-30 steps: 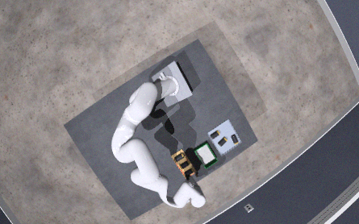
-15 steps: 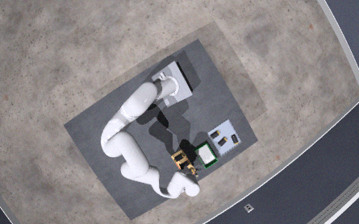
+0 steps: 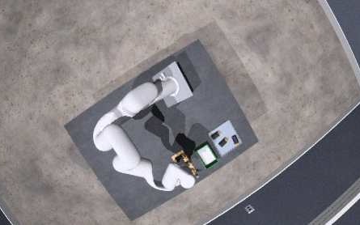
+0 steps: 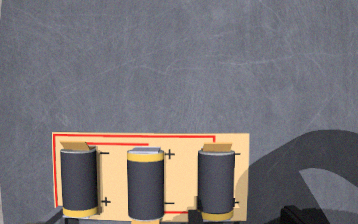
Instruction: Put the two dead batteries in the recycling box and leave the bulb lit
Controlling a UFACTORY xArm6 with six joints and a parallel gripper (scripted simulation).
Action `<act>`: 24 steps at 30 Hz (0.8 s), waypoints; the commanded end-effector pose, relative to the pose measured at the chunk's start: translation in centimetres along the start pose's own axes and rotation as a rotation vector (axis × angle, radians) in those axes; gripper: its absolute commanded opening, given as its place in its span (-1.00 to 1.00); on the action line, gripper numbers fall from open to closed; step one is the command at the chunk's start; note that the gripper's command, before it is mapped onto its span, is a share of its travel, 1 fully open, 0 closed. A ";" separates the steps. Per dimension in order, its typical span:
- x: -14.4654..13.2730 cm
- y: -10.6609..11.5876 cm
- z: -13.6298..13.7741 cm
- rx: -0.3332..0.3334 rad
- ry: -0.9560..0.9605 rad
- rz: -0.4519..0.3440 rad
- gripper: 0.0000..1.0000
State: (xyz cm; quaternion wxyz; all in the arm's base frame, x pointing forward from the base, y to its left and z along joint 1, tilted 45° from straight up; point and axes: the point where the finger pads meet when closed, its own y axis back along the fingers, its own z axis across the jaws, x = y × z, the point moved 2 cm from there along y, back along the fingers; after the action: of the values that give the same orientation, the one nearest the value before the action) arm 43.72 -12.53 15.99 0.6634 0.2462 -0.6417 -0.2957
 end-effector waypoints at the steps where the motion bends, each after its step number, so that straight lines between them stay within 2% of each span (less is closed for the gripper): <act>1: 0.0 0.1 0.0 0.004 -0.003 0.000 0.01; 17: 0.0 0.1 0.0 0.004 -0.012 0.000 0.01; 19: 0.0 -1.3 0.0 0.004 -0.012 0.000 0.01; 22: 0.0 -5.3 0.0 0.004 -0.012 0.000 0.01; 24: 0.0 -6.8 0.0 0.004 -0.012 0.000 0.01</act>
State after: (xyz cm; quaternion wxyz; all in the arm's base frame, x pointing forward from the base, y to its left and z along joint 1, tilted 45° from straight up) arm 43.29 -14.49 14.00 0.6597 0.2453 -0.6449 -0.2977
